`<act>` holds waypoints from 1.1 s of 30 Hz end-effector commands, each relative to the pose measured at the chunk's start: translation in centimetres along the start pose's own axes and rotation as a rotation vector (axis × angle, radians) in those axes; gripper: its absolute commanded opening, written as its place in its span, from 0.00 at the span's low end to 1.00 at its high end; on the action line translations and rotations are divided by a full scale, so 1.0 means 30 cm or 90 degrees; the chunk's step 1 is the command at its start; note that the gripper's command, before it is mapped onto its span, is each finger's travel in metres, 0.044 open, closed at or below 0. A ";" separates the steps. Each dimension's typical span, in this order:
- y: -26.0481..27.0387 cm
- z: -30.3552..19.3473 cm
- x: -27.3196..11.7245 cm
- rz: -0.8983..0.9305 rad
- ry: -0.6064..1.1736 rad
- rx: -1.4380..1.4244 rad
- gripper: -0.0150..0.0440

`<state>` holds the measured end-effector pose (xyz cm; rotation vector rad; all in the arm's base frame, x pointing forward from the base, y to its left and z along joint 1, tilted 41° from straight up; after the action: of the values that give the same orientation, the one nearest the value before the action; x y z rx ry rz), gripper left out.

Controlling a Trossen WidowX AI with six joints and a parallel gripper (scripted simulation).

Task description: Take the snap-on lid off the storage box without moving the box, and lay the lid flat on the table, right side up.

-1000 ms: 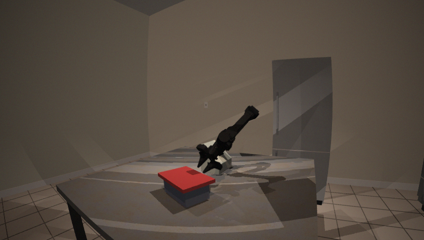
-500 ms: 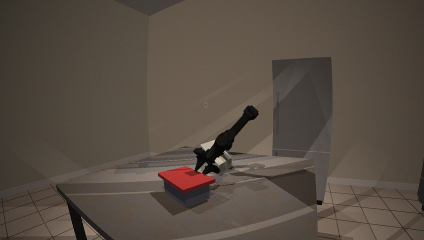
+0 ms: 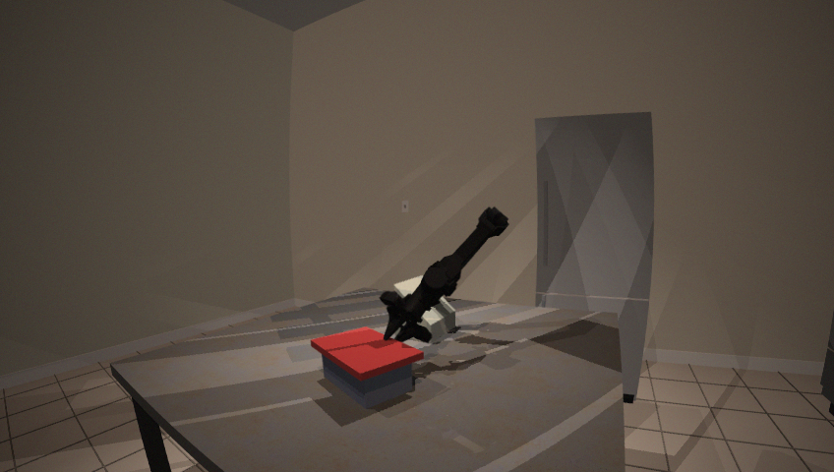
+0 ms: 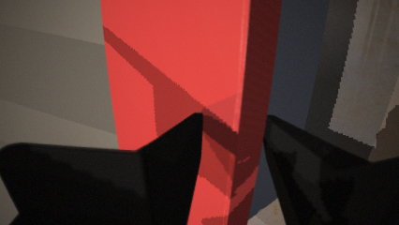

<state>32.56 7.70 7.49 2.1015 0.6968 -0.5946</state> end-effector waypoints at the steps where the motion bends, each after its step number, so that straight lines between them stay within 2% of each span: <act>1: 0.000 -0.001 0.000 -0.001 0.001 0.002 0.45; 3: 0.000 -0.001 0.000 -0.001 0.001 0.002 0.43; 7: 0.000 -0.001 0.000 -0.001 0.001 0.002 0.25; 33: 0.012 0.001 -0.013 0.001 0.000 0.001 0.25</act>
<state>32.52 7.54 7.80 2.1045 0.6947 -0.5972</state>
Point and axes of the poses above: the point midway between the two fingers, 35 mm back from their tips, its own x axis out along the fingers, its own y axis across the jaws, z = x × y, the point moved 2 cm from there along -x, back along the fingers, and after that the axes turned 9 degrees about -x, right-handed, at the moved point
